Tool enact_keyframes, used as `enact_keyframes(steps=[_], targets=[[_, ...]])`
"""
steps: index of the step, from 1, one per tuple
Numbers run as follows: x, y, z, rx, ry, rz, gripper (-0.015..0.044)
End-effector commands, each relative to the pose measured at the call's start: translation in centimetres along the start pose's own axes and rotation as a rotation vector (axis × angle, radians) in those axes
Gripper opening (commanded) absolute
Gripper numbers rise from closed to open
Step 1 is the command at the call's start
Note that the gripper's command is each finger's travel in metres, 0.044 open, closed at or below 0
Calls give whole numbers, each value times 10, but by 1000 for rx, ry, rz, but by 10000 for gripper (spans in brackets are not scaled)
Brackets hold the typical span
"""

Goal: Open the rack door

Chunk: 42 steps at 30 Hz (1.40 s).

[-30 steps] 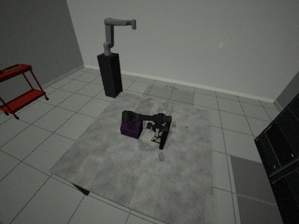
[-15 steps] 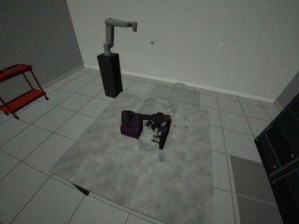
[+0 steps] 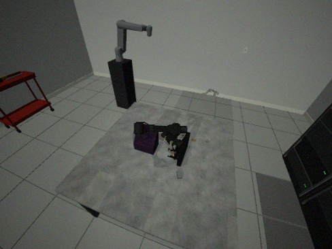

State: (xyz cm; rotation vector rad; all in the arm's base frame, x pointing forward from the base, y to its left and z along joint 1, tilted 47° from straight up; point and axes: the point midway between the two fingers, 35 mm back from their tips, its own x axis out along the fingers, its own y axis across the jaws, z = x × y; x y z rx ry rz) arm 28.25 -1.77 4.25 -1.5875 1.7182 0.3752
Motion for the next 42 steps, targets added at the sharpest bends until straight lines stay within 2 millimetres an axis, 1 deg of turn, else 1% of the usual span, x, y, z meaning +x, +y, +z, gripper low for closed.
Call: enact_keyframes(steps=[1, 22, 42], targets=[[0, 3, 2, 90, -8, -9, 19], [0, 40, 19, 399, -11, -5, 19], [0, 71, 44, 671, -13, -2, 19]])
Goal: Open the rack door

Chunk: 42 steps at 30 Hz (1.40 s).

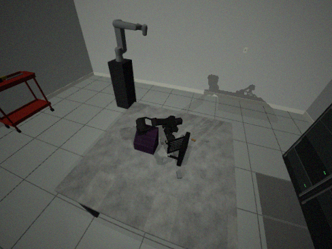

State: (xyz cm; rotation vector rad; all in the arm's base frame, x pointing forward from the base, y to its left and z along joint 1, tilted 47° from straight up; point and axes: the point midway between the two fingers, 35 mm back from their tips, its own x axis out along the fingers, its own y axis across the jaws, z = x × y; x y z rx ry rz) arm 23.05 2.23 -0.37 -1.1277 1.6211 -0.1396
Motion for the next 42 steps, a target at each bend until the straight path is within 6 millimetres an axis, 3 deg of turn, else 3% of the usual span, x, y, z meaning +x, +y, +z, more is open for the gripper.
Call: enact_keyframes(steps=[1, 22, 42], targets=[[0, 5, 2, 73, -6, -5, 19], [0, 47, 18, 374, -8, -2, 19], [-1, 84, 47, 698, -10, 2, 19]])
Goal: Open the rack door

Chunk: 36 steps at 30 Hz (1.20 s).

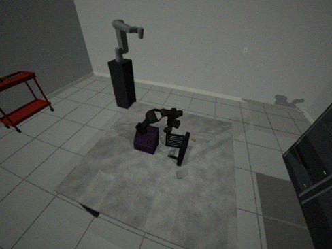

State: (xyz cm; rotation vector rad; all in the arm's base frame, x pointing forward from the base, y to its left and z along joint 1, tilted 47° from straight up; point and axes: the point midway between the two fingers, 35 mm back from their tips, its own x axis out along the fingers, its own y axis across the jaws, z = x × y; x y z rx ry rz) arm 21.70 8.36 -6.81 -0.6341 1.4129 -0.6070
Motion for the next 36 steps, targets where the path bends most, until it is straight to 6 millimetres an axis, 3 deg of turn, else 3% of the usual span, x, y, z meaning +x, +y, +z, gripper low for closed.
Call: enact_keyframes(steps=[1, 8, 21, 31, 36], targets=[[-1, 9, 3, 77, 2, 6, 19], [-1, 25, 7, 185, 2, 7, 19], [-1, 25, 7, 187, 2, 7, 19], [-1, 25, 7, 187, 2, 7, 282], [-6, 26, 7, 187, 2, 8, 291]])
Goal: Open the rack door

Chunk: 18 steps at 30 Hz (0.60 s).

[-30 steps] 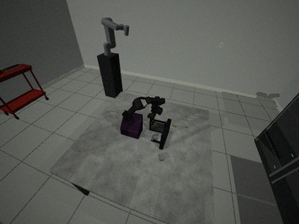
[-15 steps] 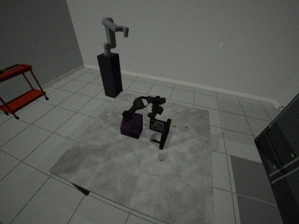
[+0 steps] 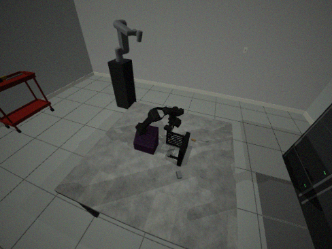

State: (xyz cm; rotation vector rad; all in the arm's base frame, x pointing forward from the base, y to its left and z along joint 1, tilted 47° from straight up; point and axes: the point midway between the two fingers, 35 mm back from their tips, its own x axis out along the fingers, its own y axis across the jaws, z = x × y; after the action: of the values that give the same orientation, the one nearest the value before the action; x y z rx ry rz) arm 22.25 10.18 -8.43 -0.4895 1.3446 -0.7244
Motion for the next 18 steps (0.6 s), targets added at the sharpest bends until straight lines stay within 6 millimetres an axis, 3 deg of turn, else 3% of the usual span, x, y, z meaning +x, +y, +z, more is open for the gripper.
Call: enact_keyframes(steps=[1, 18], targets=[[-6, 2, 2, 8, -1, 6, 291], [-38, 3, 2, 4, 0, 9, 291]])
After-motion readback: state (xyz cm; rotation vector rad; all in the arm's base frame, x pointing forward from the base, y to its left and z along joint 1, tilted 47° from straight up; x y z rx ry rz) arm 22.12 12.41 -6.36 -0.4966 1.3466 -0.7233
